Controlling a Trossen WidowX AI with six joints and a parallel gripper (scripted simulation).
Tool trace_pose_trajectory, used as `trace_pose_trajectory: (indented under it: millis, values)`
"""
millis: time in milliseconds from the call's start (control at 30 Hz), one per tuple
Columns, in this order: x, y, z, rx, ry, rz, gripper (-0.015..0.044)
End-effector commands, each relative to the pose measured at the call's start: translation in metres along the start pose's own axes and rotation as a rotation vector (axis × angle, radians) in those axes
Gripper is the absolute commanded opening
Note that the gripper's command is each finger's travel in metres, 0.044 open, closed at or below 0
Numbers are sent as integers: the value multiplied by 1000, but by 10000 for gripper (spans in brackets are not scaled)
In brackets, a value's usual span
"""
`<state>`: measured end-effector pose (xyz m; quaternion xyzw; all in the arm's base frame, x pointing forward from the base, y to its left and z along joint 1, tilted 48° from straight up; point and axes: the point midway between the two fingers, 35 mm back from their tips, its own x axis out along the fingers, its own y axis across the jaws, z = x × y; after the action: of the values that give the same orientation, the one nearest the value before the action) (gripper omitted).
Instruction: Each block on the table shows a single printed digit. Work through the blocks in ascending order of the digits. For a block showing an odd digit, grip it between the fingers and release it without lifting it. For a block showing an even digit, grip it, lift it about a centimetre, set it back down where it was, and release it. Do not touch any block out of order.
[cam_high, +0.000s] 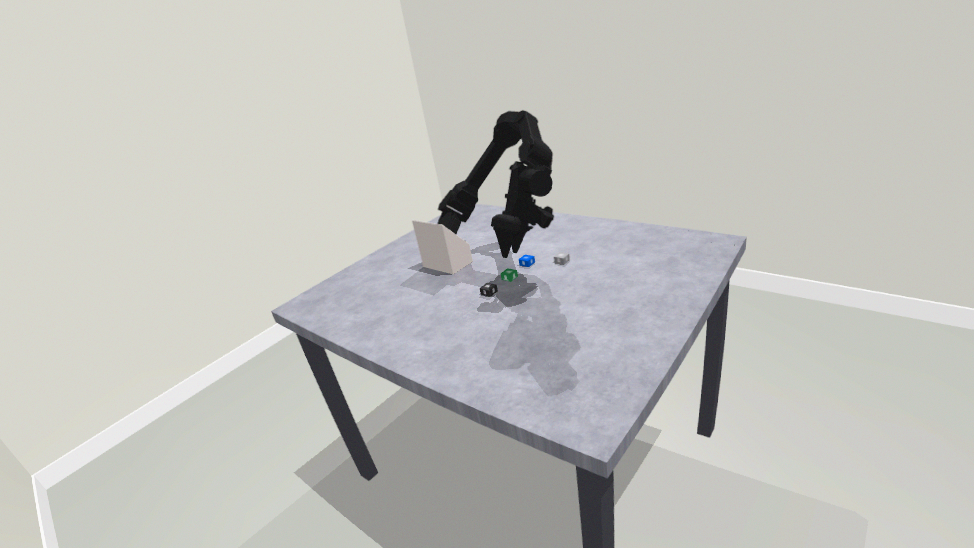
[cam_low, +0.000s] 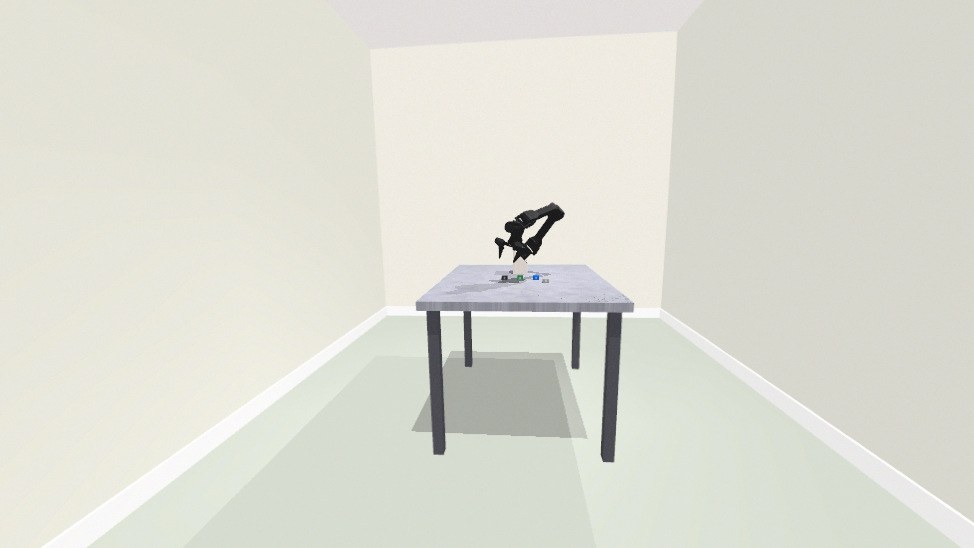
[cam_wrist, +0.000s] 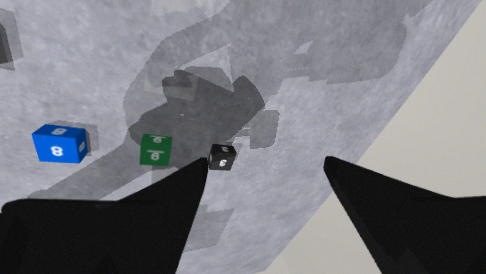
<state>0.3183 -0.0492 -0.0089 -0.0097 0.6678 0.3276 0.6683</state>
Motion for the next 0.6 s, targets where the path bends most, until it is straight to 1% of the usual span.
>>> trace_pose_trajectory:
  millis: [0, 67, 133, 567]
  values:
    - [7, -7, -55, 212, -76, 230, 400]
    - [7, -8, -74, 300, -130, 318, 400]
    - [7, -9, -82, 338, -156, 354, 400]
    - [7, -9, -82, 340, -157, 356, 400]
